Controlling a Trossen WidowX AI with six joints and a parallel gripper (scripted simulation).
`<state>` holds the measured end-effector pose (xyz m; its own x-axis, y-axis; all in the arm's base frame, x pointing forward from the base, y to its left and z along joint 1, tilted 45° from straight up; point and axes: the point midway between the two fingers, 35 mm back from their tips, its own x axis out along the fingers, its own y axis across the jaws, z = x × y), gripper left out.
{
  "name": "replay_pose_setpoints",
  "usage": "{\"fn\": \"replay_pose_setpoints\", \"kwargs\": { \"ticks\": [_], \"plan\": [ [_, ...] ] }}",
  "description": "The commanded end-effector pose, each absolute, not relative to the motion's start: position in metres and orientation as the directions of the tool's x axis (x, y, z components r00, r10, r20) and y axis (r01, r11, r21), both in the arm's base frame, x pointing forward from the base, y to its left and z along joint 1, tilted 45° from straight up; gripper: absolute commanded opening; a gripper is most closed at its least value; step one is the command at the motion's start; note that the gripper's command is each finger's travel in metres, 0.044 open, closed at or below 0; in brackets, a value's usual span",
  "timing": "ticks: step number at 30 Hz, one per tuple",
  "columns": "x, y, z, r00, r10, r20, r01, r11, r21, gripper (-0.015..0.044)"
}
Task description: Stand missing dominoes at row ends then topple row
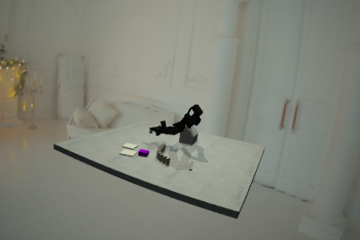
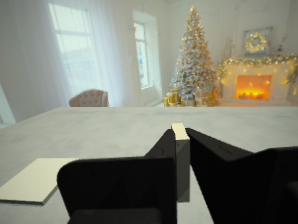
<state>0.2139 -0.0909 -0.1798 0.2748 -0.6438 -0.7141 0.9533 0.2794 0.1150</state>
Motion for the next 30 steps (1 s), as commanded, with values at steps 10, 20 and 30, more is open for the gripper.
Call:
{"fn": "replay_pose_setpoints", "kwargs": {
  "ticks": [10,20,30],
  "plan": [
    [0.203,-0.062,-0.215,0.267,-0.651,-0.711,0.955,0.28,0.103,0.0023],
    [0.197,-0.051,-0.229,0.273,-0.658,-0.702,0.953,0.286,0.102,0.0023],
    [0.197,-0.051,-0.229,0.273,-0.658,-0.702,0.953,0.286,0.102,0.0102]
  ]
}}
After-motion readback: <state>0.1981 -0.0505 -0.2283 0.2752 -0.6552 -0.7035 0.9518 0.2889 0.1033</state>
